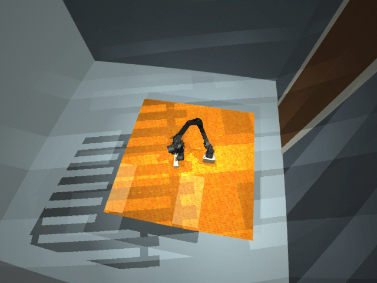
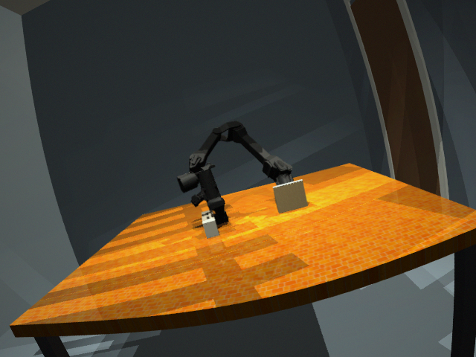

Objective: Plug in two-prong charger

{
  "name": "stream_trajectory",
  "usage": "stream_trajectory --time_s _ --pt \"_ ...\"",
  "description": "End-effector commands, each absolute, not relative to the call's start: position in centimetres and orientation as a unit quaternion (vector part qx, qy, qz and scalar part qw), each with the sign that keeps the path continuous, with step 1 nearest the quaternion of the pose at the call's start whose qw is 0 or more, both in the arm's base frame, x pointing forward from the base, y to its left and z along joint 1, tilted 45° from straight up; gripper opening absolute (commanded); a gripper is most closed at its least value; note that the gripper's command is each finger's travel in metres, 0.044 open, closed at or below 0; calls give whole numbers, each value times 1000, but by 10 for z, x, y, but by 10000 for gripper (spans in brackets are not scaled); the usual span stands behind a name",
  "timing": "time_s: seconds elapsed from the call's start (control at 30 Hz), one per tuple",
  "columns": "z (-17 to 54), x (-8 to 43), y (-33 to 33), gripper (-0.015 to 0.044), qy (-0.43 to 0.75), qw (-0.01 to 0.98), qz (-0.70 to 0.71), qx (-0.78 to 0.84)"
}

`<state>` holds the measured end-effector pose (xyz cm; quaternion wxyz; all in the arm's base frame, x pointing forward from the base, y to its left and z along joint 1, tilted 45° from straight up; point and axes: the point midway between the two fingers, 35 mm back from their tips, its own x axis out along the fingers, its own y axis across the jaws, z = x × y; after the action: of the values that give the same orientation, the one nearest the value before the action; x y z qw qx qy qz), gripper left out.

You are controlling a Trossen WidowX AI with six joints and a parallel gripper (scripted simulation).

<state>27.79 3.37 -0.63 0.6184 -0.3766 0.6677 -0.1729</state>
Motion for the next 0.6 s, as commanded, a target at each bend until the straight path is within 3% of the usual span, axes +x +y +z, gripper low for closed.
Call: stream_trajectory --time_s 0.0,0.57 --pt "-6 288 36 0 658 632 -176 -370" --pt "-6 286 35 0 658 632 -176 -371"
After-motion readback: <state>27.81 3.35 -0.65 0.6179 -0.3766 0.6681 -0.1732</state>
